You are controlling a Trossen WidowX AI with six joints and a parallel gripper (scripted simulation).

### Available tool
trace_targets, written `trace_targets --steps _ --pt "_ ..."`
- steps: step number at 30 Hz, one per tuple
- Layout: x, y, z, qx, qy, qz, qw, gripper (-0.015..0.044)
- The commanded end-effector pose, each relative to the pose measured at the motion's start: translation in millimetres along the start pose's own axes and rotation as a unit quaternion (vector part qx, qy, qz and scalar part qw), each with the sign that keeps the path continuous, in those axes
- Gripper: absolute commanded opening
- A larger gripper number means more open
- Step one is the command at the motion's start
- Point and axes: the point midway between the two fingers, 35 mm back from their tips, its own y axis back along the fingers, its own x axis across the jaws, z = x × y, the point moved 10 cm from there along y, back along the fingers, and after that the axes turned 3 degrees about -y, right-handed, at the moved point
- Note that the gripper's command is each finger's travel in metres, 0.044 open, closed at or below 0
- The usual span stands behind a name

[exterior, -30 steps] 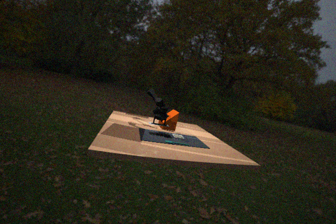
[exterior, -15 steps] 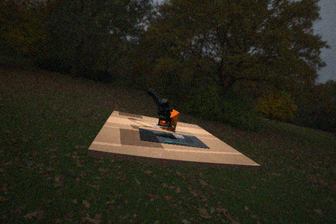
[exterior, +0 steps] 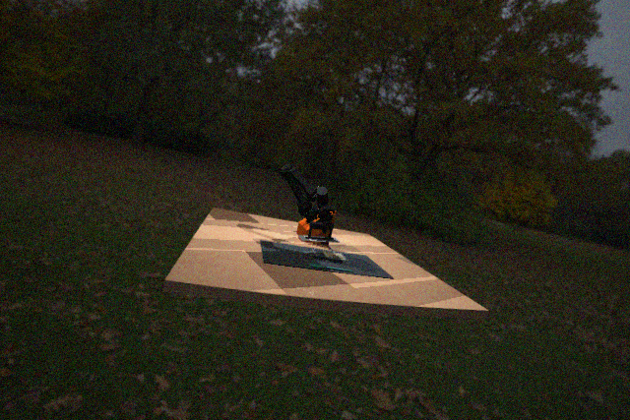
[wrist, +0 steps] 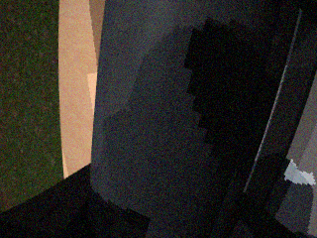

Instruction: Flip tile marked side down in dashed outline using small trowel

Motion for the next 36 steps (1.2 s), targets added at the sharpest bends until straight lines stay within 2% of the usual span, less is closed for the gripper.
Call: trace_targets --steps 1,36 --pt "6 -4 -19 0.002 -0.003 0.002 1.0 0.0" --pt "-20 -24 -177 -0.001 0.016 -0.005 1.0 0.0"
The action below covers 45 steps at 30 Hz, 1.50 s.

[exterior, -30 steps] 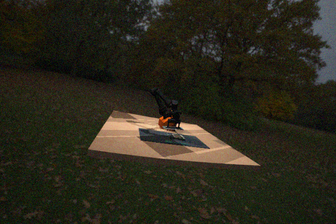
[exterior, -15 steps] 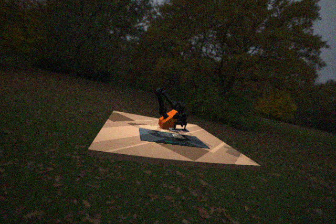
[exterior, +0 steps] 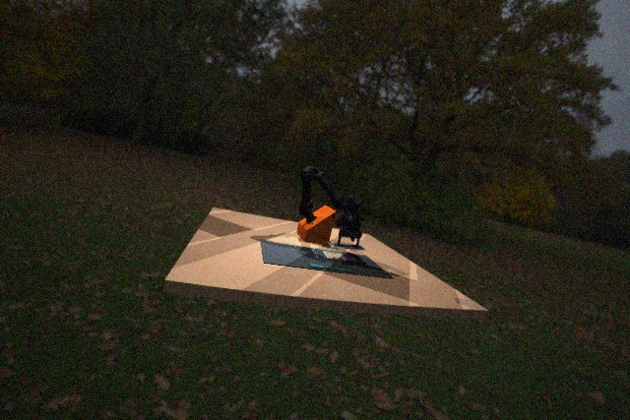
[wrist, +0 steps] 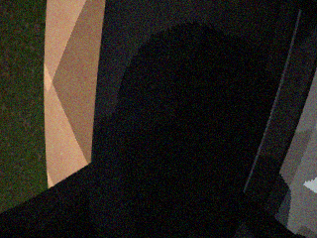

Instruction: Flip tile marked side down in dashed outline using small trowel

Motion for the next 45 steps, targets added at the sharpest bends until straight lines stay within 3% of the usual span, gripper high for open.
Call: trace_targets --steps 1,28,45 --pt "-4 1 -22 -0.005 -0.006 0.009 1.0 0.0" --pt "-79 4 -138 -0.031 -0.015 0.055 0.998 0.0" --pt "-91 -8 -141 -0.032 -0.015 0.056 0.998 0.0"
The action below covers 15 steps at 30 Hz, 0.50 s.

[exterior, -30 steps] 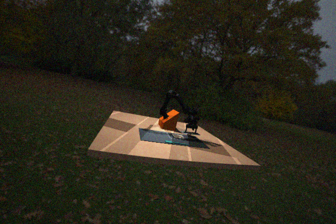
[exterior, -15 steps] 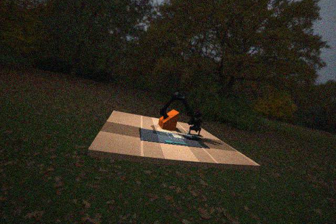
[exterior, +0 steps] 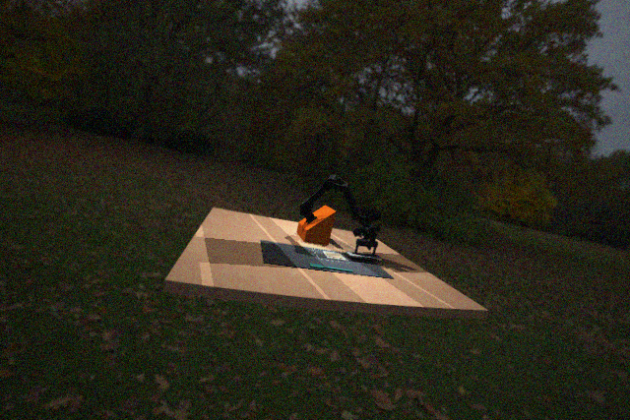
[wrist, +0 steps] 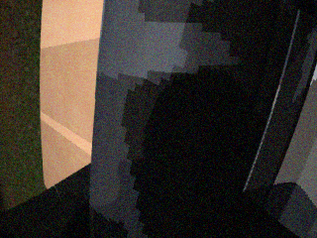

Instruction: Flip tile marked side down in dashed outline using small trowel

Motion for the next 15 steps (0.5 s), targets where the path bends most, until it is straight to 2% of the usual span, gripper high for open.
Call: trace_targets --steps 1,15 --pt "-6 -5 0 -0.002 0.003 0.001 1.0 0.0" --pt "-22 -19 1 -0.002 0.003 0.001 1.0 0.0"
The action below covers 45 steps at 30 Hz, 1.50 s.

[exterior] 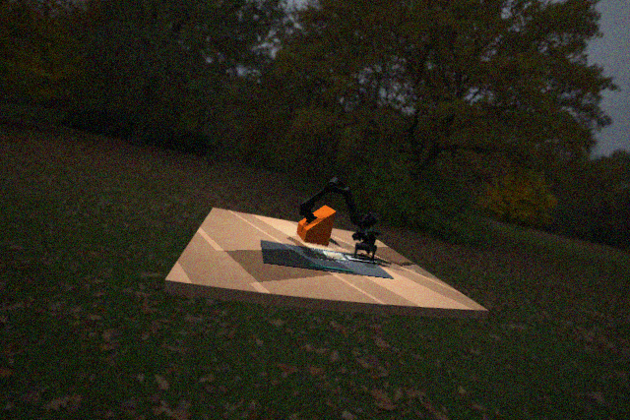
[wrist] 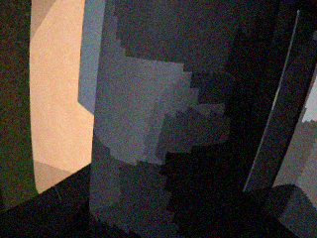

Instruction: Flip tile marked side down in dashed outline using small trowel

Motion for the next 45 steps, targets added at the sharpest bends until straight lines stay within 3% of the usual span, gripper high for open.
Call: trace_targets --steps 1,20,34,45 --pt "-5 -4 0 0.001 0.003 0.0 1.0 0.0" --pt "-4 -4 25 0.001 0.004 0.0 1.0 0.0" --pt "25 23 -12 0.002 0.002 0.001 1.0 0.0" --pt "33 13 -3 0.039 0.079 -0.04 0.995 0.0"
